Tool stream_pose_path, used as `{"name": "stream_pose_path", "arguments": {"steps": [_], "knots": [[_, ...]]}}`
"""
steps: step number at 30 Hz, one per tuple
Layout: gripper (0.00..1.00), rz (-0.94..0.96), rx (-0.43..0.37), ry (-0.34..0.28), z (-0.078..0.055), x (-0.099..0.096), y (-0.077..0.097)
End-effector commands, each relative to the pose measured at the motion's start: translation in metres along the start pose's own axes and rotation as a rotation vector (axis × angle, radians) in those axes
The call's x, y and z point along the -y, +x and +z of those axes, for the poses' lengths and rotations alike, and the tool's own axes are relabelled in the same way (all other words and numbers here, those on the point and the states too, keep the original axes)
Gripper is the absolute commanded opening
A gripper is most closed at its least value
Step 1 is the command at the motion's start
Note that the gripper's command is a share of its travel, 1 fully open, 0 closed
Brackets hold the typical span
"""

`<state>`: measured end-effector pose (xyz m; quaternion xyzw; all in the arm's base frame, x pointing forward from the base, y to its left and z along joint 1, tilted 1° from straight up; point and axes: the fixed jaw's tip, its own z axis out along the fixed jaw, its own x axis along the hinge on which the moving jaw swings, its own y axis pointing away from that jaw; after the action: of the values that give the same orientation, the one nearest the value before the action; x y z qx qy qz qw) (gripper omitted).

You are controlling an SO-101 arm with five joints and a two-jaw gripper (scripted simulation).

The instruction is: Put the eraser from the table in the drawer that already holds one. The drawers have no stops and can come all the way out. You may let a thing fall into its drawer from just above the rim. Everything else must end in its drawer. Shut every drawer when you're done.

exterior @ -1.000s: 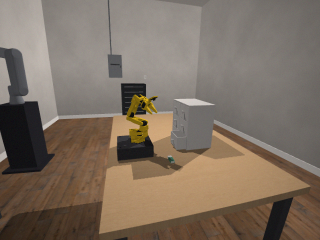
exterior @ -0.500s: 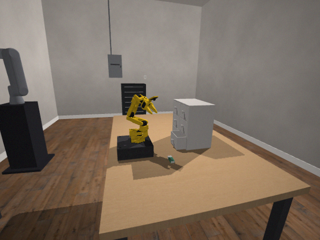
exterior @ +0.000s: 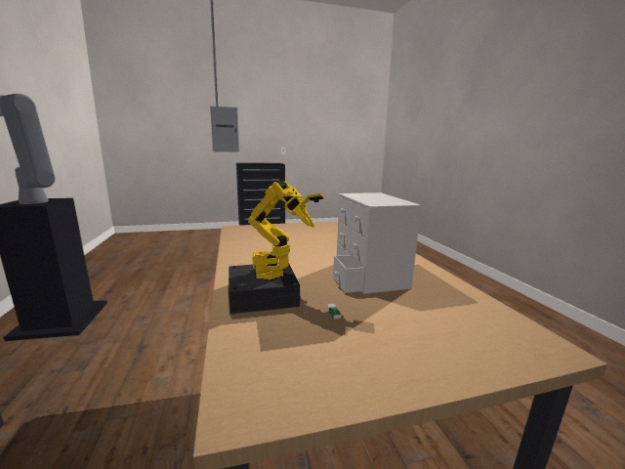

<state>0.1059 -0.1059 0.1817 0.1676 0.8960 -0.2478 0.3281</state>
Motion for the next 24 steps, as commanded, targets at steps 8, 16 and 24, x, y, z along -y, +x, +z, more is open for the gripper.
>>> {"name": "stream_pose_path", "arguments": {"steps": [8,16,24], "knots": [[0.27,-0.299,-0.107,-0.07,0.025,0.004,-0.003],[0.27,-0.48,-0.162,-0.132,0.042,0.005,-0.002],[0.27,-0.72,-0.219,-0.232,0.065,0.005,0.003]]}}
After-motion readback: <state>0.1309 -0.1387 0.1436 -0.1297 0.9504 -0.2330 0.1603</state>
